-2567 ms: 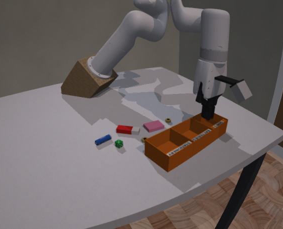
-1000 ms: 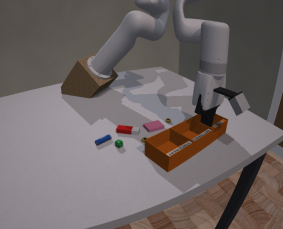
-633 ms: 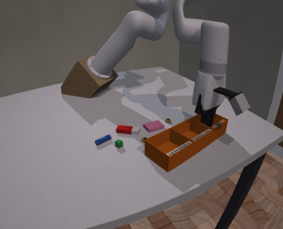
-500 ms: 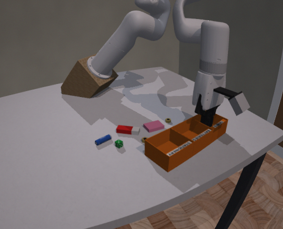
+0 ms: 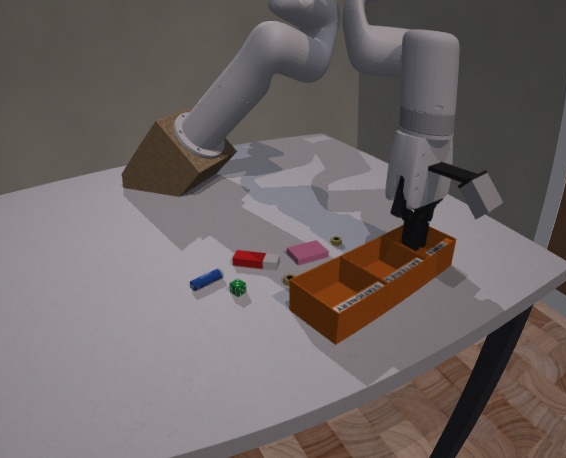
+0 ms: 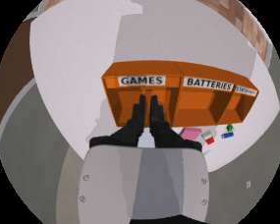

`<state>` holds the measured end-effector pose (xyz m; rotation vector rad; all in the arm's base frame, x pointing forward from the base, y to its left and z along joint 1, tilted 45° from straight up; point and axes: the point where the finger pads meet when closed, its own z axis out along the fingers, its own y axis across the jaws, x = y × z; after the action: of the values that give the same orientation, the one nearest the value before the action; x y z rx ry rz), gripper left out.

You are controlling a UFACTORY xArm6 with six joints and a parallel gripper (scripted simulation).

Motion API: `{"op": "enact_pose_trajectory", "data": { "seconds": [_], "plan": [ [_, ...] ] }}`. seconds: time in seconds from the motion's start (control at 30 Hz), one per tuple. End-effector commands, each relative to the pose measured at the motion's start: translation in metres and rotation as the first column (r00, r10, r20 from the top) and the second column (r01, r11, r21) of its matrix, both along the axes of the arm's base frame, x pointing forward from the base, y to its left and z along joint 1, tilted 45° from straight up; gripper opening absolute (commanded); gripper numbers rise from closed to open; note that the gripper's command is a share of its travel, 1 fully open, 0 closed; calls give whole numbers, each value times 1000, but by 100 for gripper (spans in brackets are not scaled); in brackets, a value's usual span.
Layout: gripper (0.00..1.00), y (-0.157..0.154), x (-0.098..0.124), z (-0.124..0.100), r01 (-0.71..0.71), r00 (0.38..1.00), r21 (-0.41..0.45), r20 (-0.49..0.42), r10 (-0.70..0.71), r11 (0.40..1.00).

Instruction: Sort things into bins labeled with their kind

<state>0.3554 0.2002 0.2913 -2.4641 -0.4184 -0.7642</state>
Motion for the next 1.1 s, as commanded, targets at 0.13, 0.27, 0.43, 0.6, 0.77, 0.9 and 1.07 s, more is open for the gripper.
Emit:
{"op": "enact_pose_trajectory", "data": {
  "seconds": [0.13, 0.27, 0.43, 0.6, 0.77, 0.9, 1.07],
  "plan": [
    [7, -6, -4, 9, 0, 1000, 1, 3, 0, 1000],
    [7, -9, -6, 12, 0, 1000, 1, 3, 0, 1000],
    [7, -20, -15, 26, 0, 1000, 1, 3, 0, 1000],
    [7, -24, -18, 32, 0, 1000, 1, 3, 0, 1000],
    [7, -43, -33, 55, 0, 1000, 1, 3, 0, 1000],
    [7, -52, -40, 67, 0, 1000, 0, 3, 0, 1000],
    [7, -76, -58, 96, 0, 1000, 0, 3, 0, 1000]
  ]
}}
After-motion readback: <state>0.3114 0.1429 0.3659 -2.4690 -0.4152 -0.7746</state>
